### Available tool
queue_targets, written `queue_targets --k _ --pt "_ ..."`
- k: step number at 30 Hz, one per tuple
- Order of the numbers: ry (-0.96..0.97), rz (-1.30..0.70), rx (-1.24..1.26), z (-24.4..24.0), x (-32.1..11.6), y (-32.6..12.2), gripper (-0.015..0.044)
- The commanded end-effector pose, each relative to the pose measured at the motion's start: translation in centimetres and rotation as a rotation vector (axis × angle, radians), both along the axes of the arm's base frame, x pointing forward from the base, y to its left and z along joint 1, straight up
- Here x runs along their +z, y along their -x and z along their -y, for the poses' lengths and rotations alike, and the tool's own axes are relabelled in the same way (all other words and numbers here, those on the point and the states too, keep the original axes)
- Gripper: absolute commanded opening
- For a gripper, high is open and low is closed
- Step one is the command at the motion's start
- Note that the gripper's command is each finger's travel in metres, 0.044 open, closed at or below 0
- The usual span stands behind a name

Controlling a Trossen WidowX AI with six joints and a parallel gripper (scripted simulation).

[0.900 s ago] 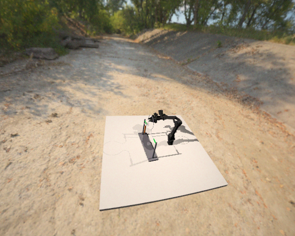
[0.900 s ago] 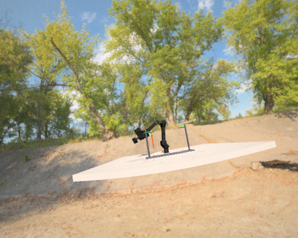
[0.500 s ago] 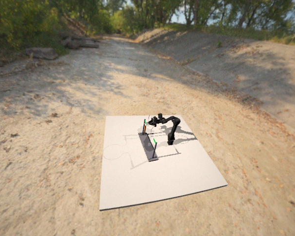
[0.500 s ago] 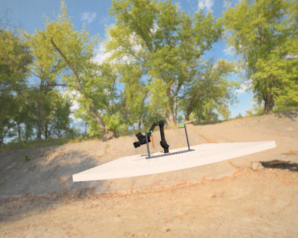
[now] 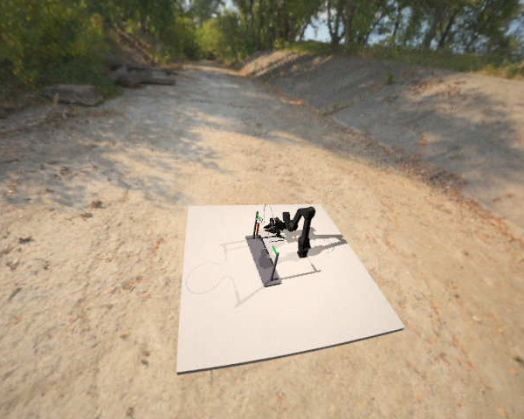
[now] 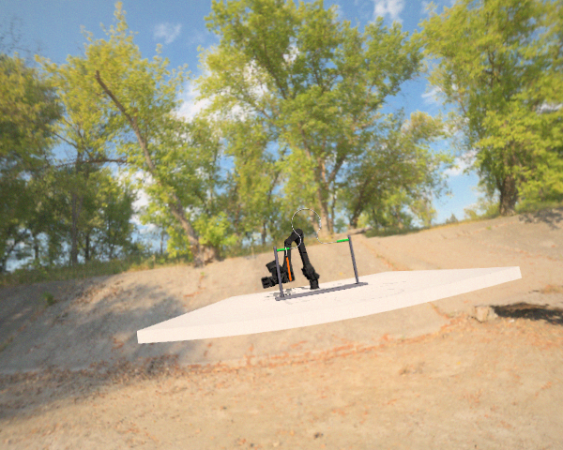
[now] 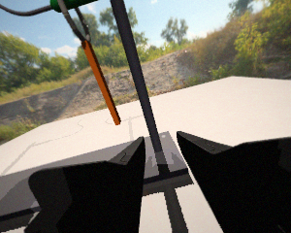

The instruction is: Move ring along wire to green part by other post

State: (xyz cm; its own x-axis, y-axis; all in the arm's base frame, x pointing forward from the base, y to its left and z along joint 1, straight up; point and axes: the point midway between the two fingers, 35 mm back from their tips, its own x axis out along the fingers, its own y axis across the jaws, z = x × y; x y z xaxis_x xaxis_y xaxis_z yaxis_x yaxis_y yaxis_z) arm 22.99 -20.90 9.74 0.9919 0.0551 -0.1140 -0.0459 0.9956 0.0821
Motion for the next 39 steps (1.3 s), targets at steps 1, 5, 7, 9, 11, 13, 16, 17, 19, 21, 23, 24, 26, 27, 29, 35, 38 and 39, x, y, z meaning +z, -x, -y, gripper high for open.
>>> queue_targets --k 1,5,7,9,11,13,16,17,19,21,23,24,26,27,29,35,38,39 --pt "0.093 0.038 0.062 -5.4 -2.5 1.4 0.0160" --pt "0.093 0.038 0.062 -5.4 -2.5 1.4 0.0160" --pt "0.093 0.038 0.062 -5.4 -2.5 1.4 0.0160" --pt "0.093 0.038 0.062 -5.4 -2.5 1.4 0.0160" --pt "0.093 0.038 0.062 -5.4 -2.5 1.4 0.0160" --pt "0.093 0.037 0.063 -5.4 -2.3 1.2 0.0160" --pt "0.095 0.033 0.064 -5.4 -1.3 0.0 0.0160" --pt "0.095 0.032 0.064 -5.4 -1.0 -0.4 0.0160" --pt "0.096 0.032 0.064 -5.5 -0.2 -1.2 0.0160" --pt "0.096 0.035 0.063 -5.6 0.7 -2.0 0.0160" --pt "0.095 0.039 0.063 -5.8 1.6 -2.9 0.0160" --pt "0.094 0.041 0.062 -5.9 2.0 -3.2 0.0160" --pt "0.094 0.043 0.062 -5.9 2.3 -3.4 0.0160" --pt "0.094 0.043 0.062 -5.9 2.3 -3.4 0.0160" --pt "0.094 0.043 0.062 -5.9 2.3 -3.4 0.0160" --pt "0.094 0.042 0.062 -5.9 2.2 -3.9 0.0160" --pt "0.095 0.042 0.062 -5.9 2.2 -4.4 0.0160" --pt "0.095 0.042 0.062 -5.9 2.2 -4.5 0.0160"
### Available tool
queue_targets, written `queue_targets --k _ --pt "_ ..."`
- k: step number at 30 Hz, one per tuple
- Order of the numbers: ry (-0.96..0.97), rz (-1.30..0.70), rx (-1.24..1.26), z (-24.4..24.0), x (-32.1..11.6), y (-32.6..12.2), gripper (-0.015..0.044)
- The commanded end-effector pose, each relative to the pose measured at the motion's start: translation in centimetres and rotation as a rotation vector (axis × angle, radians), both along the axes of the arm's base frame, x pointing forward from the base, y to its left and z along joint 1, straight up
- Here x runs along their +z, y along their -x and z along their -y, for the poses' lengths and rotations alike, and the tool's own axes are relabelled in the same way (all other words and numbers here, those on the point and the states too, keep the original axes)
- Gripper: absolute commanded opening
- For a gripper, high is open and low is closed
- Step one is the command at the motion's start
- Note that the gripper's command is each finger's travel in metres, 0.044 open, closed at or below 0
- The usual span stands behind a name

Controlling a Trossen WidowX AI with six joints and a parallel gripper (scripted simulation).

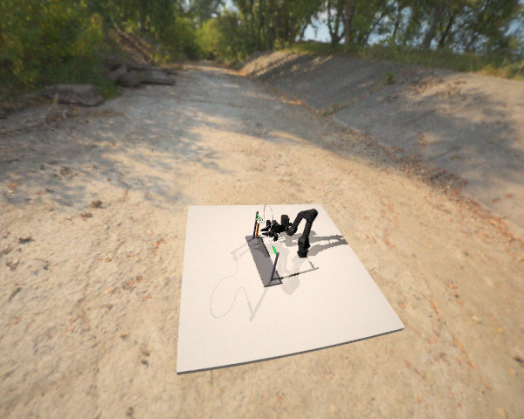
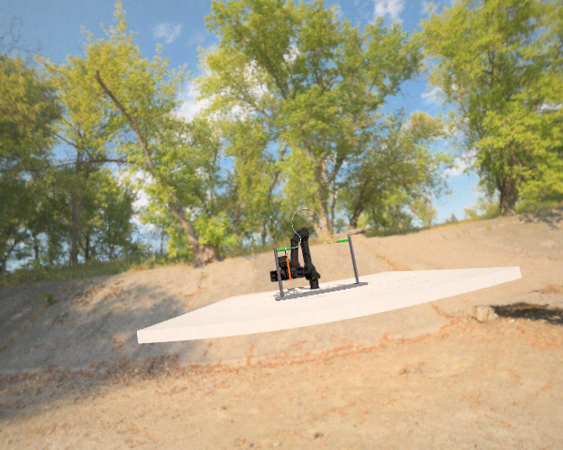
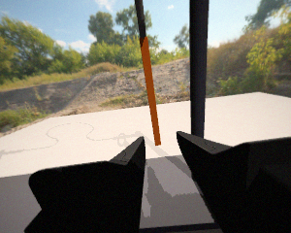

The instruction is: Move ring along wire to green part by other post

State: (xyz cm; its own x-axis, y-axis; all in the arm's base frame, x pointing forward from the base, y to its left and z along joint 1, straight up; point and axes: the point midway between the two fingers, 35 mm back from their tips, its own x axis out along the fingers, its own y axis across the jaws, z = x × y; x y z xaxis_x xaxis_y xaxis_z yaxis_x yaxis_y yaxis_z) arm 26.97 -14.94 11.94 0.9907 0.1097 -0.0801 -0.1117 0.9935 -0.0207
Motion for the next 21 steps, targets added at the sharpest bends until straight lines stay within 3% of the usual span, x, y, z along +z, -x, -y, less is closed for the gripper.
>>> queue_targets --k 1,21 --pt "-0.005 -0.001 -0.002 0.1 0.0 -0.7 0.0160" --pt "-0.004 0.000 -0.002 -0.2 -0.1 -3.8 0.0160"
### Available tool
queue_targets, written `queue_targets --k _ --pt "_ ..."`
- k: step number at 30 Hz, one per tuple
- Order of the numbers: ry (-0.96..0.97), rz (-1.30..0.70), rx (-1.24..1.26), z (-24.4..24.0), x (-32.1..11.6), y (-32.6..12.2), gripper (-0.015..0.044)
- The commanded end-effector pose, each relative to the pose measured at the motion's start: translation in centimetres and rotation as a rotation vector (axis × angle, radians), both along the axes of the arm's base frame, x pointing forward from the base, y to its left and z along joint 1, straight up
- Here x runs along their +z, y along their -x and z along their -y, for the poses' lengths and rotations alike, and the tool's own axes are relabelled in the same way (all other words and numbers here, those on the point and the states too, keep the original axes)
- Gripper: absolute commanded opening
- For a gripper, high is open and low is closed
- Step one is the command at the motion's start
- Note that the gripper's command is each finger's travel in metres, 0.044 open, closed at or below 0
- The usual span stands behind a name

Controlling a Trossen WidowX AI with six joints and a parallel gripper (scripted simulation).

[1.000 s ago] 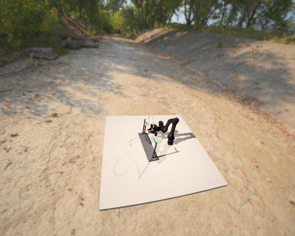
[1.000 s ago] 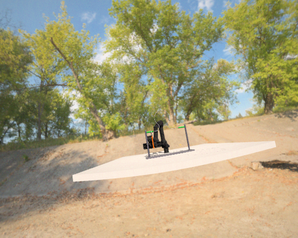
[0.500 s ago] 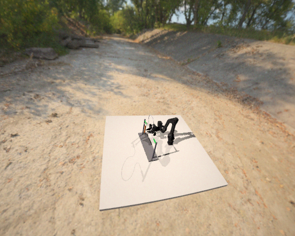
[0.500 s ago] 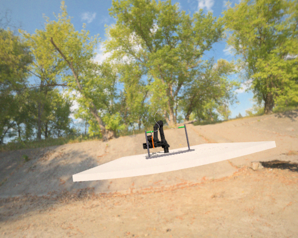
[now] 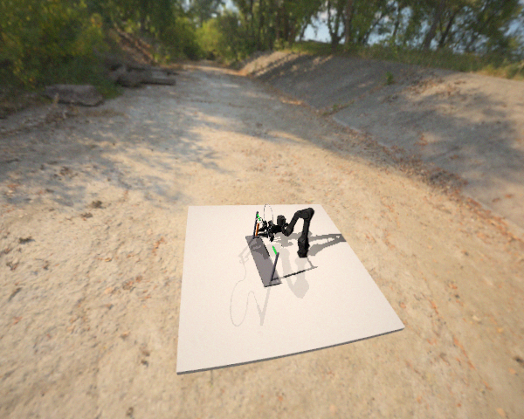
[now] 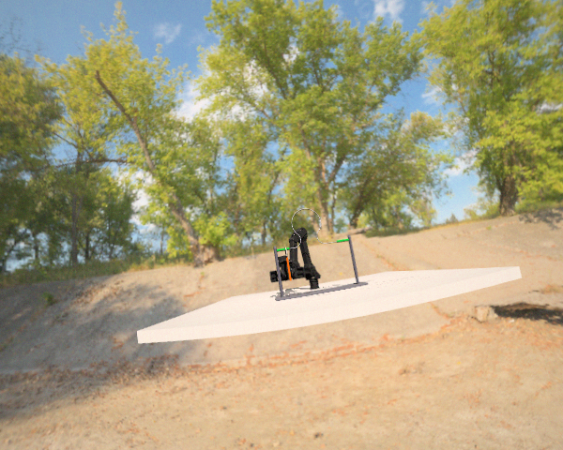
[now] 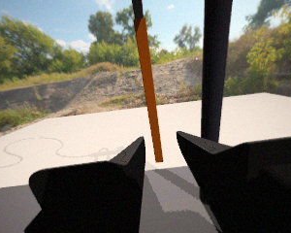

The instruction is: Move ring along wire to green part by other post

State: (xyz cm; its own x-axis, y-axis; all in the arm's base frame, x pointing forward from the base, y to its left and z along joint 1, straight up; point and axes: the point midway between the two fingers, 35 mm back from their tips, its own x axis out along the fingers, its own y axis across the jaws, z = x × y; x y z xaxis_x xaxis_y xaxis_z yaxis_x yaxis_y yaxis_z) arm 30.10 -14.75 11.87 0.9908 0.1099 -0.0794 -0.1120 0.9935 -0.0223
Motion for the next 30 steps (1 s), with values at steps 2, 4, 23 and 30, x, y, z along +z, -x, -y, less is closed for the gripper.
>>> queue_targets --k 2,4,23,30 --pt "-0.006 0.000 -0.003 -0.1 -0.1 -0.9 0.0160" --pt "-0.006 0.000 -0.003 -0.1 -0.1 -1.3 0.0160" --pt "-0.008 0.006 -0.003 -0.8 -0.3 -3.7 0.0160" --pt "-0.008 0.006 -0.003 -0.8 -0.3 -3.7 0.0160"
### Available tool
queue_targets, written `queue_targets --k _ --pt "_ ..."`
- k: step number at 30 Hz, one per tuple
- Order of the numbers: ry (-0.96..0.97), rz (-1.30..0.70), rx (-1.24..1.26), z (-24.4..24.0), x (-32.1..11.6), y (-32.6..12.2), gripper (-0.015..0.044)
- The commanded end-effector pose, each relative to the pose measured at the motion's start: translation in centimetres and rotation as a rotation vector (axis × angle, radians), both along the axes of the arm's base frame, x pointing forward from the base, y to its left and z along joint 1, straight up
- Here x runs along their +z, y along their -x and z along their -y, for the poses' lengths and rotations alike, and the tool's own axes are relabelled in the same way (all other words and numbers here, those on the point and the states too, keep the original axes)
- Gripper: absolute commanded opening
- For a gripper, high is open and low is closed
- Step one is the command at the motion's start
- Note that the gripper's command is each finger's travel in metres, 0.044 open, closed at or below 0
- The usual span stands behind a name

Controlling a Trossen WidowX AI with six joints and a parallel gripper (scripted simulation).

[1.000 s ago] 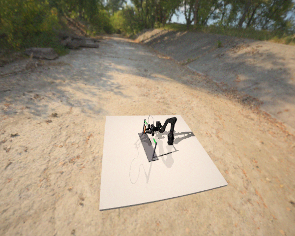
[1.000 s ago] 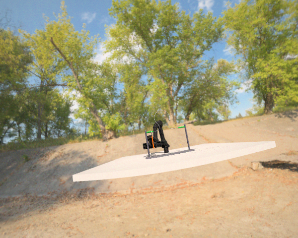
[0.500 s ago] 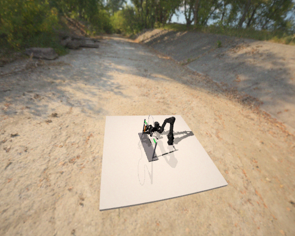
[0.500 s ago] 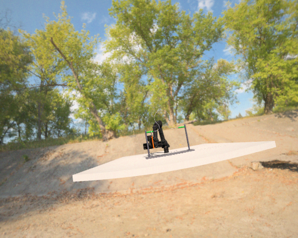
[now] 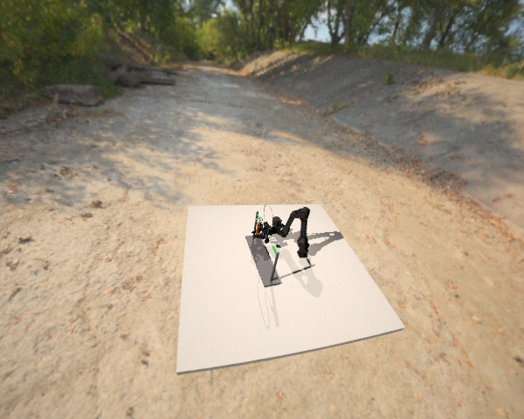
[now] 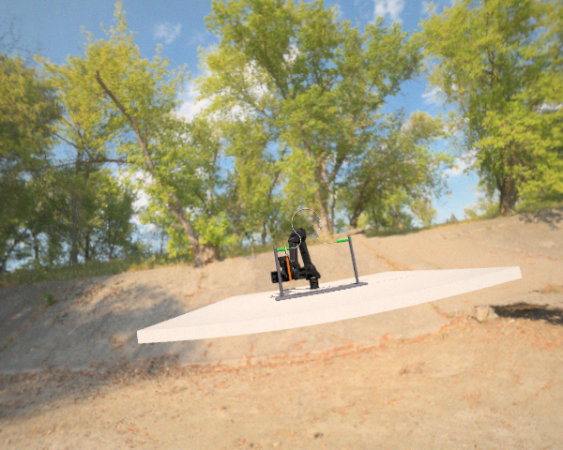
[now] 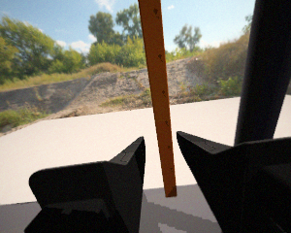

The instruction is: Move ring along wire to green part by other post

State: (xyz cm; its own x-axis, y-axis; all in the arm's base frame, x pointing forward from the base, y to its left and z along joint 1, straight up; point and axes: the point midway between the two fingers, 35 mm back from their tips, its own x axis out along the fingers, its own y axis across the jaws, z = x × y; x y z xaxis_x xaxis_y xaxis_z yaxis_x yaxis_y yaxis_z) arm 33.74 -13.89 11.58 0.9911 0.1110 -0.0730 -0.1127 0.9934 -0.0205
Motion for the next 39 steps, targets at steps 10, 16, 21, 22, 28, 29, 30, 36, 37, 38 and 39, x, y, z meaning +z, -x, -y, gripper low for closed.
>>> queue_targets --k 10,16,21,22,28,29,30,36,37,38,39 --pt "-0.006 0.000 -0.004 0.04 -0.01 -0.07 0.0160" --pt "0.000 0.000 0.000 -0.01 -0.01 -0.04 0.0081" --pt "0.000 0.000 0.000 -0.01 -0.01 -0.04 -0.0050" --pt "0.000 0.000 0.000 -0.01 -0.01 -0.04 -0.0076" --pt "0.000 0.000 0.000 -0.01 -0.01 -0.04 -0.0150" --pt "0.000 0.000 0.000 -0.01 -0.01 -0.04 -0.0150" --pt "0.000 0.000 0.000 -0.01 -0.01 -0.04 -0.0150" --pt "-0.001 0.000 -0.001 -0.04 0.28 -0.05 -0.0150" --pt "-0.001 0.000 -0.001 -0.05 0.42 -0.05 -0.0150" --pt "-0.002 0.000 -0.002 -0.07 0.60 -0.05 -0.0150" --pt "-0.002 0.000 -0.003 -0.09 0.80 -0.05 -0.0150"
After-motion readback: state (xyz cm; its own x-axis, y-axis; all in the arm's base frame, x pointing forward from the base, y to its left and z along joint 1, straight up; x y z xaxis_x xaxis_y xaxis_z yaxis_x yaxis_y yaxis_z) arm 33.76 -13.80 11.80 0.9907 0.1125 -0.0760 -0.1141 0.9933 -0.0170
